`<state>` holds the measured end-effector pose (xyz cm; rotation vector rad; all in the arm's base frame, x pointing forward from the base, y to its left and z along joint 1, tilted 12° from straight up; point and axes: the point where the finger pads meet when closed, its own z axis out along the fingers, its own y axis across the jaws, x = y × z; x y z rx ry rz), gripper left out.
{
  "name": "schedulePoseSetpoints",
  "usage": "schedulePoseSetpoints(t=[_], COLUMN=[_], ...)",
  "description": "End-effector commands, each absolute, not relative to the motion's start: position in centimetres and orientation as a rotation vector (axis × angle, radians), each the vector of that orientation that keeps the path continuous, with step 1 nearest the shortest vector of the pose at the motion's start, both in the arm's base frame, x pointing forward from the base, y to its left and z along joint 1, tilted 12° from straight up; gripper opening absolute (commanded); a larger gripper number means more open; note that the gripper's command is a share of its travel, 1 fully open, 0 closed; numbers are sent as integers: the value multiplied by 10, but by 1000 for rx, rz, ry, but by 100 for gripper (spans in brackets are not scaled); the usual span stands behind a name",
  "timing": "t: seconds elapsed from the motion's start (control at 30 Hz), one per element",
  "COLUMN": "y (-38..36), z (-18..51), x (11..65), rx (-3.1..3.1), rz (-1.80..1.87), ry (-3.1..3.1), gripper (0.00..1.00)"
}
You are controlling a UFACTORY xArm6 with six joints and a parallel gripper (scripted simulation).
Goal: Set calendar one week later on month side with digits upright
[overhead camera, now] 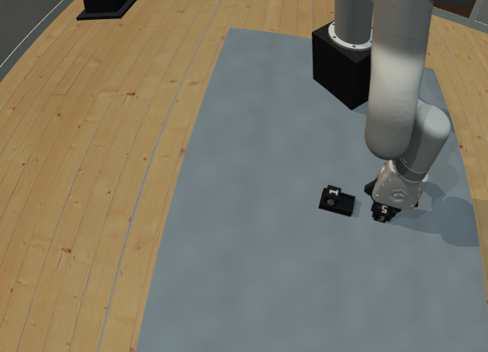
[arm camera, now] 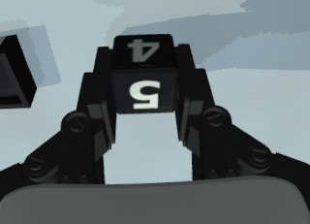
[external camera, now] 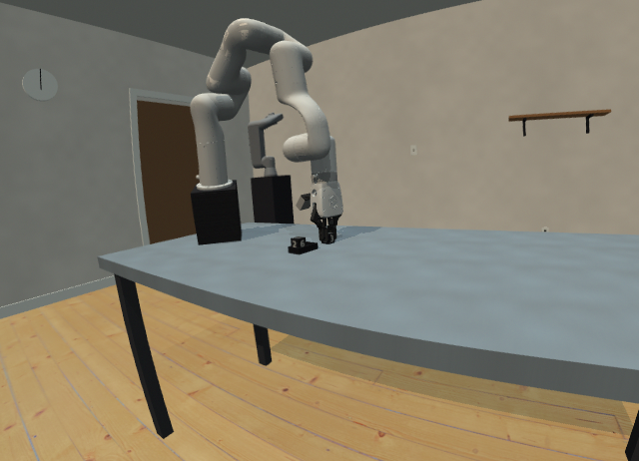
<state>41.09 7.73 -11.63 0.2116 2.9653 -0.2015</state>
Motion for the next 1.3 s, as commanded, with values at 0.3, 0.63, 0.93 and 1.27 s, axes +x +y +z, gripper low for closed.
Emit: schedulePoseSetpoints(t=[0.3, 0.63, 0.93, 1.27], y=[78, 78, 78, 78], z=[-115, -115, -115, -115], x=[412, 412, 412, 412], rx=[211, 211, 211, 211], rz=[-200, -200, -200, -200], ry=[2963, 2963, 2963, 2963], gripper=[27, 31, 43, 47])
